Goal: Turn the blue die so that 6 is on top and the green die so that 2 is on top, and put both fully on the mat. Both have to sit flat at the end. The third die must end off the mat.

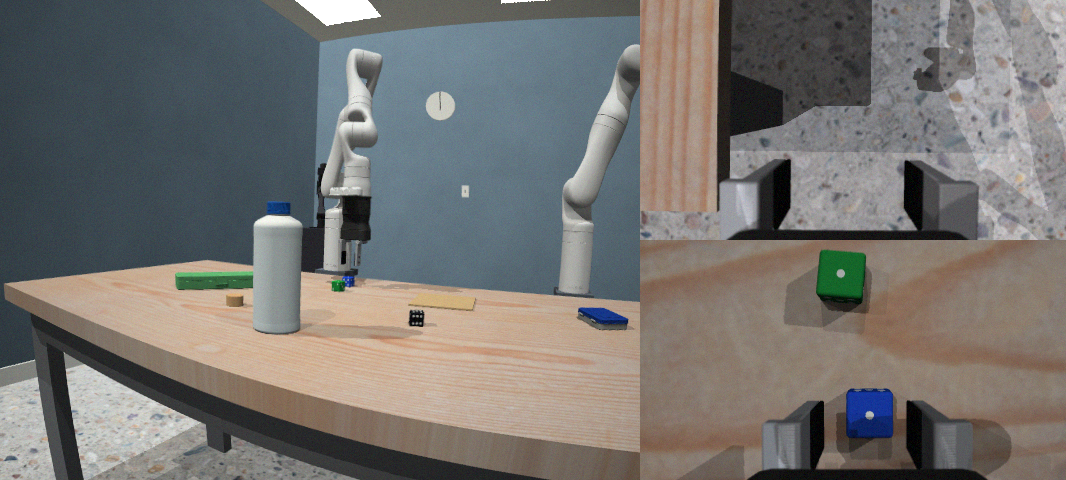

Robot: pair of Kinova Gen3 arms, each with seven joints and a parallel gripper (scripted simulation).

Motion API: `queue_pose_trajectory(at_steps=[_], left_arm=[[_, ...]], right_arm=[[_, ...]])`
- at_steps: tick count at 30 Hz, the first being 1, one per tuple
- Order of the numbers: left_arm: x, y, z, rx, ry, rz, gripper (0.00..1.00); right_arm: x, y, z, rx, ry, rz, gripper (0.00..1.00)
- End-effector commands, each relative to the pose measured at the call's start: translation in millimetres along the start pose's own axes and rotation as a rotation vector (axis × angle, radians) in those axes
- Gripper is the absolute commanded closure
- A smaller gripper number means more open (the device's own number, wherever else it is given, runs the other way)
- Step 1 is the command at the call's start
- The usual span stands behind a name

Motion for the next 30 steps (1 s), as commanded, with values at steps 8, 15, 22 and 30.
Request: queue_pose_trajectory(at_steps=[8,15,22,30], left_arm=[[-2,1,0.5,0.006,0.007,-0.002,0.0],[-2,1,0.5,0.006,0.007,-0.002,0.0],[-2,1,0.5,0.006,0.007,-0.002,0.0],[-2,1,0.5,0.006,0.007,-0.002,0.0]], right_arm=[[2,0,-15.8,-0.002,-0.003,-0.002,0.21],[2,0,-21.1,-0.002,-0.003,-0.002,0.21],[2,0,-23.6,-0.002,-0.003,-0.002,0.21],[2,0,-24.1,-0.002,-0.003,-0.002,0.21]])
Point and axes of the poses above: on each arm, the point where the finger pads meet when closed, its own z axis back along the fingers, its own x axis across the jaws, y = z × x, the point moved 9 cm from there along z, back along the fingers, and after that the axes turned 2 degrees about z, right-handed, at the moved point
